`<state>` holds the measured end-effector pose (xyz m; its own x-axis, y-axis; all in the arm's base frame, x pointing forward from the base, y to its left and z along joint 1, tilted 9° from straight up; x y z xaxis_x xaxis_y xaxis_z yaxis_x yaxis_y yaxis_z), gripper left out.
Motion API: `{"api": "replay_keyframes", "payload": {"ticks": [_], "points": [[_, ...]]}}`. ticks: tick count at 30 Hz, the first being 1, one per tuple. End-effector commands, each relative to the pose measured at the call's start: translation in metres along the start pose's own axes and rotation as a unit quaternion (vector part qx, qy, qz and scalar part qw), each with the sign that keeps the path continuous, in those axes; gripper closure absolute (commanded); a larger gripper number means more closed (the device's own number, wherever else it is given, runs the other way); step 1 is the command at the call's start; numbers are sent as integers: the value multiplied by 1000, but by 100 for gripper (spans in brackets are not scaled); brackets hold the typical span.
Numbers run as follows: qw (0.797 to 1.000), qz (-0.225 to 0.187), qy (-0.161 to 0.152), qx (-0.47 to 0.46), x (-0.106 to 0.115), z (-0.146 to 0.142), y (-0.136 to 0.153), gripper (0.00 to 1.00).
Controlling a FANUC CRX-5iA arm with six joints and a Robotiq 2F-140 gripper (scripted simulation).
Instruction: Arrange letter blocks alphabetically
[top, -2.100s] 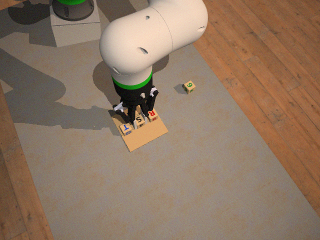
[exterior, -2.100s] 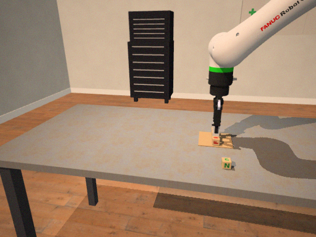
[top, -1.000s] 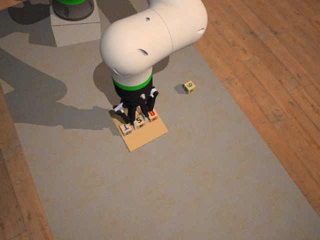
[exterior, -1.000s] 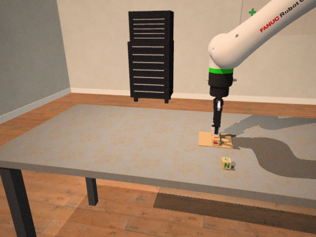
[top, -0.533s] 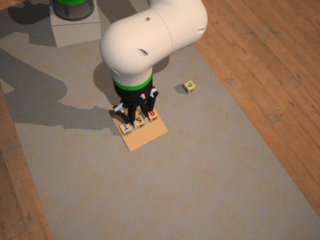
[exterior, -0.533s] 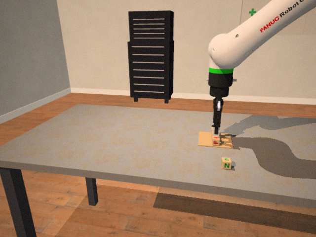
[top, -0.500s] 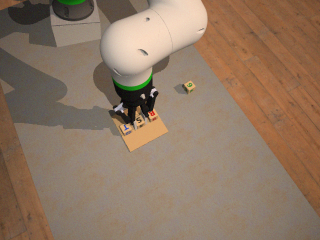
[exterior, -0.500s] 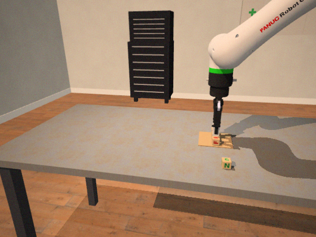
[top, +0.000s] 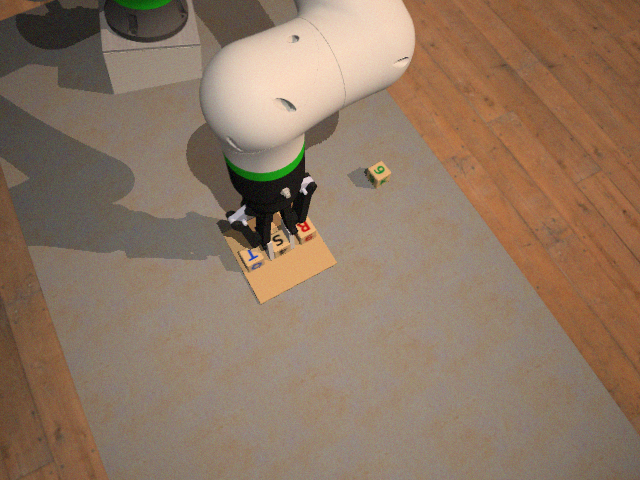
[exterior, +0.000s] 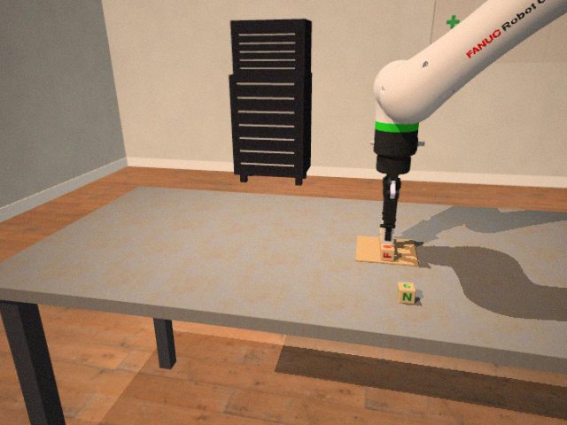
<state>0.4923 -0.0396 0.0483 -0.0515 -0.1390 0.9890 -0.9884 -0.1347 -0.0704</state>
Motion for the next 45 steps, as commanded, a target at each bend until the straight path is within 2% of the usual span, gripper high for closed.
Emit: {"api": "replay_keyframes", "payload": {"ticks": [1, 12, 22, 35, 45], "points": [[1000, 0, 0, 0, 0, 0, 0, 84], [1000, 0, 0, 0, 0, 0, 0, 82], [1000, 0, 0, 0, 0, 0, 0, 72], [1000, 0, 0, 0, 1, 0, 0, 72], [1000, 0, 0, 0, 23, 0, 0, 72]]}}
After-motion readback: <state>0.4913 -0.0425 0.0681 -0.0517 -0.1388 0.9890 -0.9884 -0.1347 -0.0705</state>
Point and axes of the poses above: the point where the finger pads meet when closed, its own x axis back along the fingers, its own z axis across the jaws, y = z × x, the point moved 9 cm from there along x, back along the fingers, and after that the axes turned 12 degrees about x, right-handed, at the moved point
